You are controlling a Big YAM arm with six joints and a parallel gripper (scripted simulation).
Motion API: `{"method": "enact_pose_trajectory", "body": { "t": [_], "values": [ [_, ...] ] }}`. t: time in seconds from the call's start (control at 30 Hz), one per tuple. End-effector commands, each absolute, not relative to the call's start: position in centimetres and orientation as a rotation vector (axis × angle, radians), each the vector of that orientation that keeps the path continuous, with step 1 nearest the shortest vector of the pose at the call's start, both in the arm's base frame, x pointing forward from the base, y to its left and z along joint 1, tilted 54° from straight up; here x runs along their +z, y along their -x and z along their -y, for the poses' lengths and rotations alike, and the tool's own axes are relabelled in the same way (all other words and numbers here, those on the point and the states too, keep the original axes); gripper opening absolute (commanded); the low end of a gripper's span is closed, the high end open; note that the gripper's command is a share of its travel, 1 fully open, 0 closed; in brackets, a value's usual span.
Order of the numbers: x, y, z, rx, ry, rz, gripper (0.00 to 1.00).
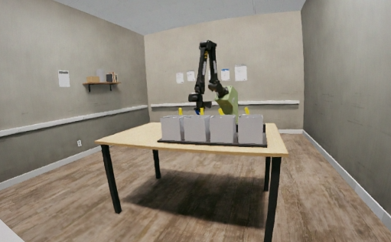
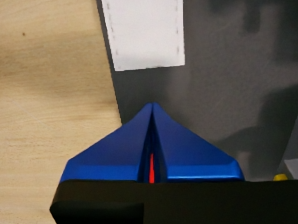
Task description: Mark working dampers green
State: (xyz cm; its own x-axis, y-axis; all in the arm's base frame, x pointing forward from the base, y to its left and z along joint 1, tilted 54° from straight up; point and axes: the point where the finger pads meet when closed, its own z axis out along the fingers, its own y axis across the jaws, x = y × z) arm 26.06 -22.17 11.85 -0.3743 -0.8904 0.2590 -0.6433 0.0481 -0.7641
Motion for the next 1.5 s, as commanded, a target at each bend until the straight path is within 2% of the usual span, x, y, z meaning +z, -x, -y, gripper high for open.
{"method": "enact_pose_trajectory", "body": {
  "t": [0.0, 1.47],
  "values": [
    [12.17, -26.13, 22.53, -1.191, 1.389, -2.115, 0.0],
    [12.35, -26.14, 22.89, -0.651, -0.037, -2.272, 0.0]
  ]
}}
